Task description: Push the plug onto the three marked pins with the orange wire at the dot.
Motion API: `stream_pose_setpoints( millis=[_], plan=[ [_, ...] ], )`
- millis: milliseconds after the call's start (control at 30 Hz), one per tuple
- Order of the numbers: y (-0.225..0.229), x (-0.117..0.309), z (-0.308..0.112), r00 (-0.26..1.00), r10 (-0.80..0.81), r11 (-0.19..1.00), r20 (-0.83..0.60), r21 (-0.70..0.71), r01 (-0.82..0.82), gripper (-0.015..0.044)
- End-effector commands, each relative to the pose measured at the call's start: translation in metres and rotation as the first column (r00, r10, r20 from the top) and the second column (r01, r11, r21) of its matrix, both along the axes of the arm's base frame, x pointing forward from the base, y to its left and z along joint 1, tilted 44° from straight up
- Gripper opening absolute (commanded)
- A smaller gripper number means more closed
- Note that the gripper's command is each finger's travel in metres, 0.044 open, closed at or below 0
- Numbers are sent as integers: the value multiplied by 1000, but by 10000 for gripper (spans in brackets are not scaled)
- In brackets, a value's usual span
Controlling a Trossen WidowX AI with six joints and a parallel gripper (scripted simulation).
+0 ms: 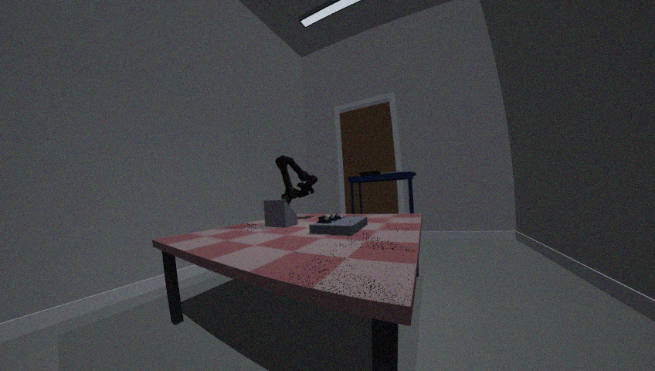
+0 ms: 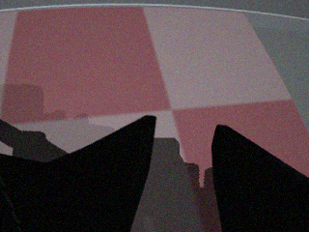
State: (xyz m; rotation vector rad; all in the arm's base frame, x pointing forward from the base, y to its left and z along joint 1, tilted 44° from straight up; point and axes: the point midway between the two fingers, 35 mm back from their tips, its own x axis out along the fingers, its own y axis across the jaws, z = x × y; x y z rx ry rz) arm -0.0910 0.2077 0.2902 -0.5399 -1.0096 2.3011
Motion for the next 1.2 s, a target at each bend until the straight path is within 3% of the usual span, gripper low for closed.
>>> stream_pose_setpoints(
  millis=[0,500,1167],
  plan=[
    [15,22,1,991,-136,990,-17,-26,135,115],
    [45,113,4,811,-576,816,-102,-124,564,115],
    [25,242,12,303,-922,359,-241,-239,902,115]
  ],
)
